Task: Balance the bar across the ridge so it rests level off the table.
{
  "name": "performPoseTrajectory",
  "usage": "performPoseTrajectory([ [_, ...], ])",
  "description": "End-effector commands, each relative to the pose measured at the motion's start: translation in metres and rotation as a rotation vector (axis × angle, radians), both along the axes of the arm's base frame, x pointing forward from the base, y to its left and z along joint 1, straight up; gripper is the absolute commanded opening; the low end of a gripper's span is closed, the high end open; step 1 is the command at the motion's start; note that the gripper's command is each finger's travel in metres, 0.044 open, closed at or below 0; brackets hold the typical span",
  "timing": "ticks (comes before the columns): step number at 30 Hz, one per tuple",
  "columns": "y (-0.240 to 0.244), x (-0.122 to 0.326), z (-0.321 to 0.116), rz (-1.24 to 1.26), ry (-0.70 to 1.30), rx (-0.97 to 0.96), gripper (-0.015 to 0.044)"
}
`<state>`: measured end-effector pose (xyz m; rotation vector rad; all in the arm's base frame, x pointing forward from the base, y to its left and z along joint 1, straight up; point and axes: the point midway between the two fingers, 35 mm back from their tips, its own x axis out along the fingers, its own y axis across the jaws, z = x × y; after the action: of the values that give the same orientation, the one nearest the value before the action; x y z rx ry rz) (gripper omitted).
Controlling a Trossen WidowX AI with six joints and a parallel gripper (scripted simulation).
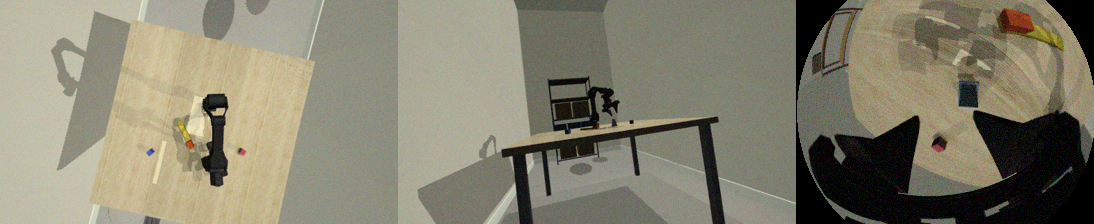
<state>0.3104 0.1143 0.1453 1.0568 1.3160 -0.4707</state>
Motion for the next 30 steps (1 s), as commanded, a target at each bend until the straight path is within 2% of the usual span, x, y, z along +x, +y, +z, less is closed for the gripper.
performPoseTrajectory([
  [1,-0.020,0.002,0.001,-0.109,0.029,-0.010,0.0315],
  [15,-0.095,-0.004,0.000,-0.516,0.142,-0.026,0.0315],
  [30,-0.166,-0.029,0.001,-0.966,0.263,-0.033,0.0315],
])
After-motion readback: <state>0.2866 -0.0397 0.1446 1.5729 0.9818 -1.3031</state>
